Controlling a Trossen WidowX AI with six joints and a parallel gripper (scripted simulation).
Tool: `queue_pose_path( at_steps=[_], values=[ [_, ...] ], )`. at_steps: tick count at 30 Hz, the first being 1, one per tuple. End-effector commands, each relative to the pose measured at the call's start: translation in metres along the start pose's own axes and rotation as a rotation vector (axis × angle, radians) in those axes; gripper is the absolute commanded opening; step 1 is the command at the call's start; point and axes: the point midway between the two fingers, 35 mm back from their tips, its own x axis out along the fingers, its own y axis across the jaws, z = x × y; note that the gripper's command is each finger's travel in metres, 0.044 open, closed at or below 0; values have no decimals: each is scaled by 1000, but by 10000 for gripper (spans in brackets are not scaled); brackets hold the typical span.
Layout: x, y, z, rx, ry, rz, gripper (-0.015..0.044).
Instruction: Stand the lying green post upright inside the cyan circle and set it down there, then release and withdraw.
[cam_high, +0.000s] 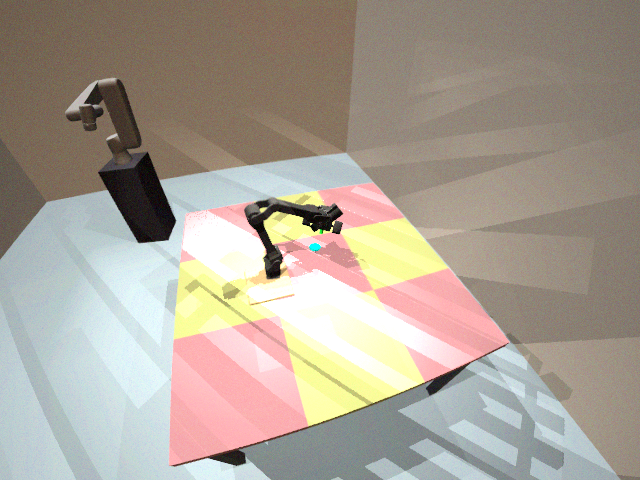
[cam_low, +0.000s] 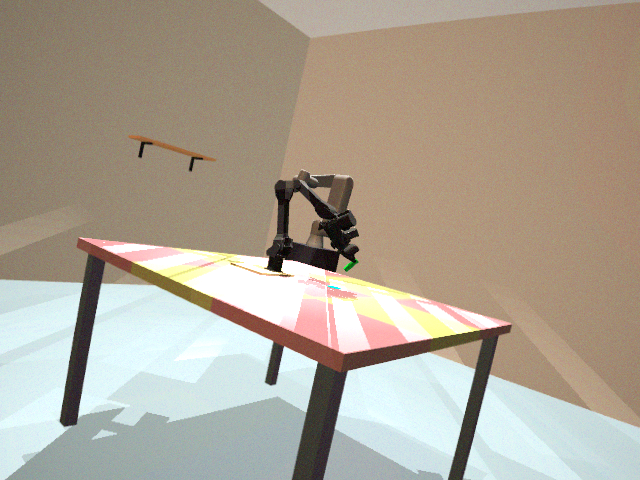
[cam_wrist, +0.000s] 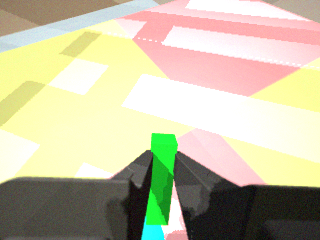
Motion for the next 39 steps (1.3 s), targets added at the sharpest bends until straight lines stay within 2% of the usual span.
queue_pose_path(
  at_steps=[1,39],
  values=[
    [-4,0,2,0,-32,-3,23],
    [-20,2,-3,-30,-279,24,23]
  ],
)
